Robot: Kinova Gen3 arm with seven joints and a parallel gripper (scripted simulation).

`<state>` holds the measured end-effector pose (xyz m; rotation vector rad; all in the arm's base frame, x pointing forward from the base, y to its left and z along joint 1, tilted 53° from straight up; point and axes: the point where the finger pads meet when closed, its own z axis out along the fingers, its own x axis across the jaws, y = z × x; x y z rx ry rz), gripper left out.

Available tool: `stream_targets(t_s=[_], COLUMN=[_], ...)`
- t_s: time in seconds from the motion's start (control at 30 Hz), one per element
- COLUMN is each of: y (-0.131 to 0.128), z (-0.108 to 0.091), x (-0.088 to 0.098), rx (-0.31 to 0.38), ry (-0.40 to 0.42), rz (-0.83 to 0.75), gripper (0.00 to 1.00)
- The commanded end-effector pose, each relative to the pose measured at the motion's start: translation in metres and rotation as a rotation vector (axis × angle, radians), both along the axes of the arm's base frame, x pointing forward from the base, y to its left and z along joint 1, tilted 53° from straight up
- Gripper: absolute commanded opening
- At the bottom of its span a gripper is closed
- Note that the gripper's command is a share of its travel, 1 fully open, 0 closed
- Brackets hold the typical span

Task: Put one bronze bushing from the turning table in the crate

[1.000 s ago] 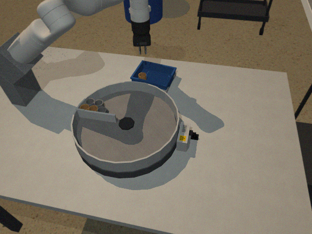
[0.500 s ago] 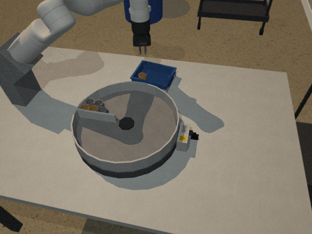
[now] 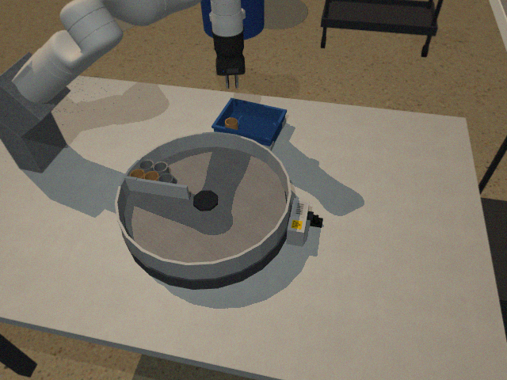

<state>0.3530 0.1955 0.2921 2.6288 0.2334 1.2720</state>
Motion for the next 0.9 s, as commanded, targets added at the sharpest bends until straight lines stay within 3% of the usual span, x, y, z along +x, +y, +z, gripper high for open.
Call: stream_targets(t_s=[0.0,0.07,0.1,0.87], y=[0.0003,0.0003,0.0003,0.0003], z=[0.0004,0.0004,0.0004,0.0004], x=[-0.0002,-0.0002,-0.0002,-0.0002], rx=[0.000,0.000,0.000,0.000], ry=[-0.001,-0.001,-0.001,-0.001], rz=[0.001,0.001,0.001,0.001], gripper=[0.47,0.47,1.00,1.00])
